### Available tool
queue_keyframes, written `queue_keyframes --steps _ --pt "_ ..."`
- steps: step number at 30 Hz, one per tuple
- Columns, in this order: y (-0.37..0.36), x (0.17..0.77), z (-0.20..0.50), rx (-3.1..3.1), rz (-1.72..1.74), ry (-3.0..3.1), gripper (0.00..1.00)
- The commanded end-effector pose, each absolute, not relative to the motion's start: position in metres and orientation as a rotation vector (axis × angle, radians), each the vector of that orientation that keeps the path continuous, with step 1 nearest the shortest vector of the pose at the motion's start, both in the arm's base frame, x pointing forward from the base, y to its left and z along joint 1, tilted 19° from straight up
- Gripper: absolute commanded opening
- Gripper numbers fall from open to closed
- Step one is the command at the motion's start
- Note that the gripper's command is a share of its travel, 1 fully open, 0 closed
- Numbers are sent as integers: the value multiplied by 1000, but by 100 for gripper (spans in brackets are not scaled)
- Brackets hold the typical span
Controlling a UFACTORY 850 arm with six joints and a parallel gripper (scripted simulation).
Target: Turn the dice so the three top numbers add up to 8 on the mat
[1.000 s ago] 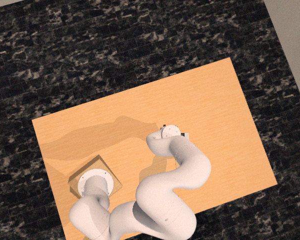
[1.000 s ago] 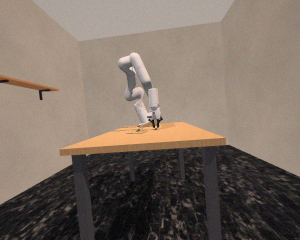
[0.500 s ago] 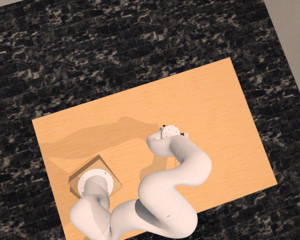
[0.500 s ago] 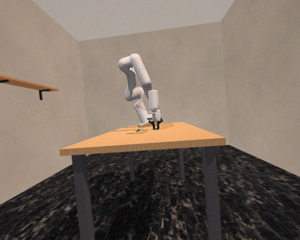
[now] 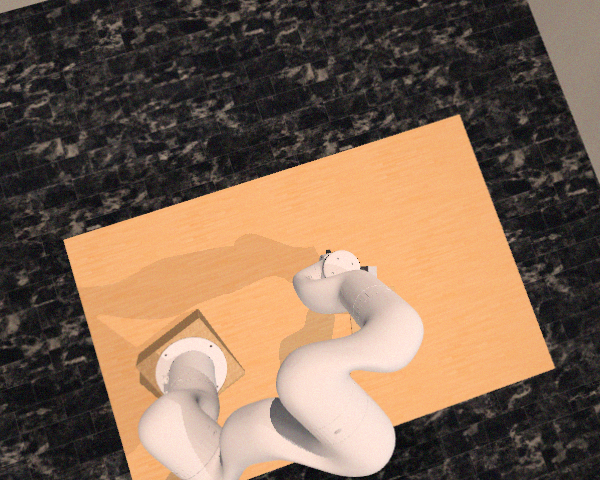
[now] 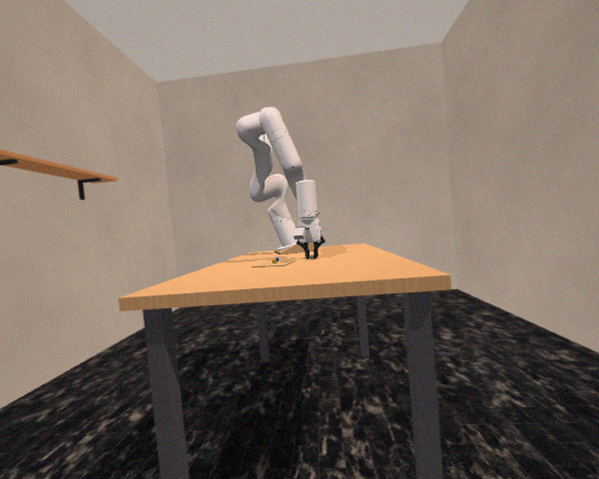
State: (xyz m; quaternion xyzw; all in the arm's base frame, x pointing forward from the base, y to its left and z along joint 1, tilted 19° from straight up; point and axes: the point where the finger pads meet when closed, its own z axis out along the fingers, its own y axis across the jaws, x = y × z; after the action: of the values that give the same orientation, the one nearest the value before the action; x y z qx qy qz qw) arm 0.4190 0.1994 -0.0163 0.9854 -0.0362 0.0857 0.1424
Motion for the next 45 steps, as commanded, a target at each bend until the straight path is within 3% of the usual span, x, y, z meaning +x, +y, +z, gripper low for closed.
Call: queue_keyframes --steps 1,24,25,45 --pt "200 420 -16 2844 249 -104 31" --pt "200 420 -16 2844 249 -104 31" --pt "200 420 -16 2844 249 -104 11" --pt "200 420 -16 2844 249 -104 11"
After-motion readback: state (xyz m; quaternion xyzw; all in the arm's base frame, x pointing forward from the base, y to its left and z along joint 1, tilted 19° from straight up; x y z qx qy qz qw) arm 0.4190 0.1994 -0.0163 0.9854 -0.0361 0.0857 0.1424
